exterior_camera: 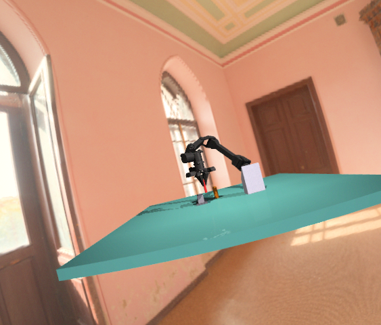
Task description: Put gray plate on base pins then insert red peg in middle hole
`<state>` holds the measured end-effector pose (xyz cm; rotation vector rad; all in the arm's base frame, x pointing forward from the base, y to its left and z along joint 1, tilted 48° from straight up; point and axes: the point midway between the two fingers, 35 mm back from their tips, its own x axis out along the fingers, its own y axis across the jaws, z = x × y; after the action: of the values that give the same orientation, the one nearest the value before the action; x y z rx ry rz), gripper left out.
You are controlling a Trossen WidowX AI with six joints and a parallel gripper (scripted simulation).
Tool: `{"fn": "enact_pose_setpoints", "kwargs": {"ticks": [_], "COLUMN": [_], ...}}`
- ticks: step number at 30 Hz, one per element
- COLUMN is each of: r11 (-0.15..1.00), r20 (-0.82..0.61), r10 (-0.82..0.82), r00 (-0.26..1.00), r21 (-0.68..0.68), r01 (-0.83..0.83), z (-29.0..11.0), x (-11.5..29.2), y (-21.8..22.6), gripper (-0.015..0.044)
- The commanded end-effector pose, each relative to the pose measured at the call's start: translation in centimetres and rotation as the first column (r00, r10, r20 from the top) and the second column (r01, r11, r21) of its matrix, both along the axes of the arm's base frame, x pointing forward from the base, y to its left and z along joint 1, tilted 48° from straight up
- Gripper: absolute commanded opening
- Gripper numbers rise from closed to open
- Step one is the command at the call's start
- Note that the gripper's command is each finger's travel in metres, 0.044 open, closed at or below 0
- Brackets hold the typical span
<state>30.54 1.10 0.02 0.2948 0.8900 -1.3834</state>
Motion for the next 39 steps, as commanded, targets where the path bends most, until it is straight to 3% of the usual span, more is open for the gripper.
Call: {"fn": "enact_pose_setpoints", "kwargs": {"ticks": [1,39], "r11": [1.0,0.999], "r20": [0.012,0.016], "r10": [0.006,-0.006], "r00": [1.0,1.0], "r21": [0.0,-0.035], "r01": [-0.006,0.006], "z": [1.2,8.7], "x": [0.7,2.4], "y": [-0.7,-8.2], "gripper": [0.0,0.0]}}
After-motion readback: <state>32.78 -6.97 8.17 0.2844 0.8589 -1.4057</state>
